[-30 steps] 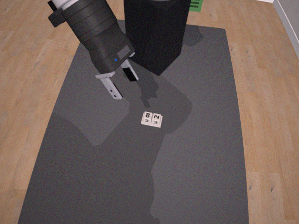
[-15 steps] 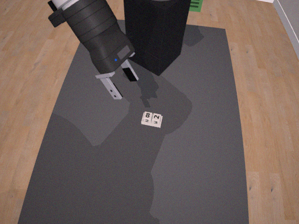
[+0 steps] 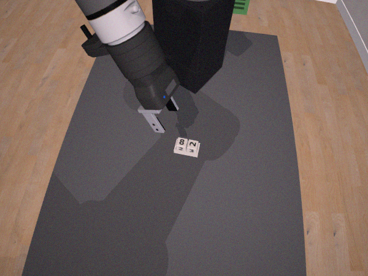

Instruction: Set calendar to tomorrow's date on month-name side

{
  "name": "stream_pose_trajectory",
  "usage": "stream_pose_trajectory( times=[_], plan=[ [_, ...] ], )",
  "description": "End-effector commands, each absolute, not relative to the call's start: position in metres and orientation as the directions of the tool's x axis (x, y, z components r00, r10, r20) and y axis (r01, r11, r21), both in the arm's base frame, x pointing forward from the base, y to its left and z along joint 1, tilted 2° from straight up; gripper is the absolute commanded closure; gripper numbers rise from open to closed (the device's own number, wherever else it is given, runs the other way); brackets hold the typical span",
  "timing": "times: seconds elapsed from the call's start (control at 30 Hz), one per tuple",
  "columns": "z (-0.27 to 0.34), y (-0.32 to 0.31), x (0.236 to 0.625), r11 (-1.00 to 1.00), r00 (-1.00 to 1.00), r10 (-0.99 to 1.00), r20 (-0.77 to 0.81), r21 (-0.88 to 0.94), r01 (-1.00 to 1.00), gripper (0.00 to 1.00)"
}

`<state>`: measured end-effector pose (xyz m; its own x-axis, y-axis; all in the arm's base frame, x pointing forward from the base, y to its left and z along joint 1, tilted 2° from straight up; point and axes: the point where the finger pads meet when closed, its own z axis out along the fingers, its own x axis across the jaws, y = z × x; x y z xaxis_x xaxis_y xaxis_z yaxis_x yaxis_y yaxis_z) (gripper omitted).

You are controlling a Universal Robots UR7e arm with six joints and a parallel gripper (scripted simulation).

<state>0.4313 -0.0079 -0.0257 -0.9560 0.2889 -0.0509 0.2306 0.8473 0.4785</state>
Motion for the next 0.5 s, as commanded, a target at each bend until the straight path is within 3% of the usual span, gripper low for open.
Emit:
stream_pose_trajectory(
  times=[0.0, 0.47],
  plan=[
    [-0.065, -0.001, 0.421, 0.894, -0.968, 0.245, -0.043, 0.396, 0.209, 0.0],
    [-0.135, 0.014, 0.379, 0.974, -0.991, 0.135, -0.019, 0.188, 0.13, 0.0]
  ],
)
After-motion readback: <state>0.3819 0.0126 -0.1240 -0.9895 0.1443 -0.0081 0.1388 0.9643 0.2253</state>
